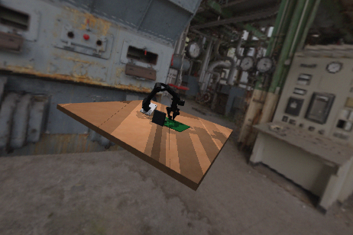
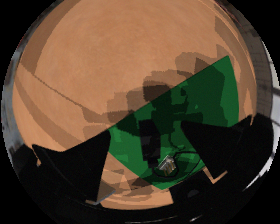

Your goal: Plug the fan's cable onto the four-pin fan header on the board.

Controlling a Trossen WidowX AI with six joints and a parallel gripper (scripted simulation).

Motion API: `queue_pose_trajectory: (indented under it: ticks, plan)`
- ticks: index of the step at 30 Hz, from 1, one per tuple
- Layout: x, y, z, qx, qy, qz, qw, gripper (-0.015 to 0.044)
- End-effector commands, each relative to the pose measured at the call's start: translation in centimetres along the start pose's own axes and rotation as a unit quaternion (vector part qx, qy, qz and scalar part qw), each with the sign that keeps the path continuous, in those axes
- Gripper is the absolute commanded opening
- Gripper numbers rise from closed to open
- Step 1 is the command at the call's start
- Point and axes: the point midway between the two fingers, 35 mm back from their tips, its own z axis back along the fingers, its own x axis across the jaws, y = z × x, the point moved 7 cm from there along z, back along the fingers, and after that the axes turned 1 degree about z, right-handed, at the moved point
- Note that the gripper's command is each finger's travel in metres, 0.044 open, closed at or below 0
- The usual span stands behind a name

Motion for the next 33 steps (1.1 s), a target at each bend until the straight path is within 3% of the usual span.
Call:
queue_pose_trajectory:
  ticks: [1, 17, 21, 25, 33]
  plan:
    - [0.0, 0.0, 0.0, 0.0, 0.0, 0.0, 1.0, 0.0414]
    - [0.0, 0.0, 0.0, 0.0, 0.0, 0.0, 1.0, 0.0]
    - [0.0, 0.0, 0.3, 0.0, 0.0, 0.0, 1.0, 0.0]
    - [0.1, -0.1, 4.7, 0.0, 0.002, 0.004, 1.0, 0.0]
    - [0.0, 0.0, 4.9, 0.001, 0.002, 0.015, 1.0, 0.0]
